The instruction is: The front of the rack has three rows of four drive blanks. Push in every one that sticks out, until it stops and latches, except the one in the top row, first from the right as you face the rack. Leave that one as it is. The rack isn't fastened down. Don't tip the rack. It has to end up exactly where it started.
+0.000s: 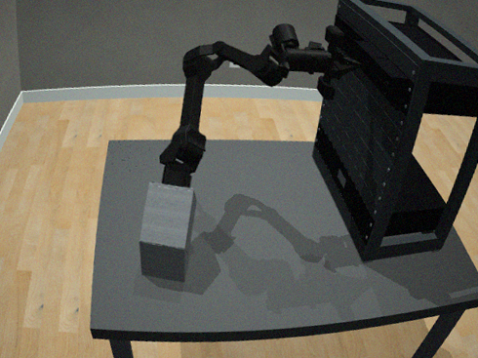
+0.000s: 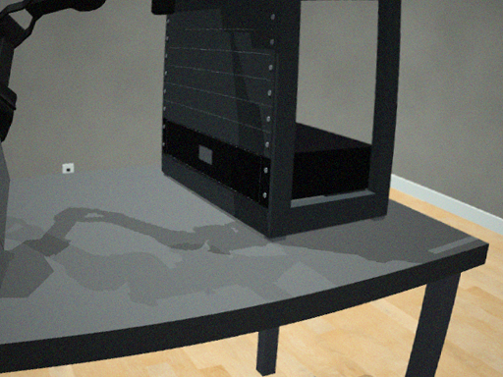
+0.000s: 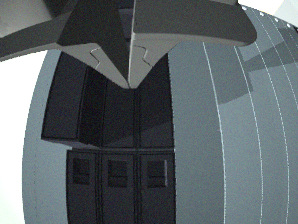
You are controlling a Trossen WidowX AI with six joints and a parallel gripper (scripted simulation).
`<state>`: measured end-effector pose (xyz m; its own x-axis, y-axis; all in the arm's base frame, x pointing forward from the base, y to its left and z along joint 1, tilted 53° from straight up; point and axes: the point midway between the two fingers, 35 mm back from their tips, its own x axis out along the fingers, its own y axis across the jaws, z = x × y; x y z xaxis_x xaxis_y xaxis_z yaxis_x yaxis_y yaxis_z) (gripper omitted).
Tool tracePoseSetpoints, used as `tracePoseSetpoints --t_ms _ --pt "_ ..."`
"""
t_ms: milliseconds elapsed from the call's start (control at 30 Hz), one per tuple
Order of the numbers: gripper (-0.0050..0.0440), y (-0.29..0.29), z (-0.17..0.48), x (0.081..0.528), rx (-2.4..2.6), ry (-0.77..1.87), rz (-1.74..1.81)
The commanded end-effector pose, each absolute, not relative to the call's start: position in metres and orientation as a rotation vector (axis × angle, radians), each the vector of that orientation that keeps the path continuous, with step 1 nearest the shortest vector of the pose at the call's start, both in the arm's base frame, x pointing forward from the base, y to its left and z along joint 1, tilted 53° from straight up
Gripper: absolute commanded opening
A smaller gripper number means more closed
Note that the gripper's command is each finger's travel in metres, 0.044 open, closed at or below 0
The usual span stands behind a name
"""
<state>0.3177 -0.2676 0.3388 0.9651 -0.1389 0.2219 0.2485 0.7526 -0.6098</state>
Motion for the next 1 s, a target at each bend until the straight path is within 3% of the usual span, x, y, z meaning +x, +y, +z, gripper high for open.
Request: tracePoseSetpoints --t_ms 0,700,967 --pt "0.0000 -0.265 0.333 0.294 -0.680 -0.167 -0.211" --pt "0.0000 -0.296 0.340 0.245 -0.680 -0.167 -0.211" --pt "0.0000 -0.301 0.348 0.278 -0.680 -0.167 -0.211"
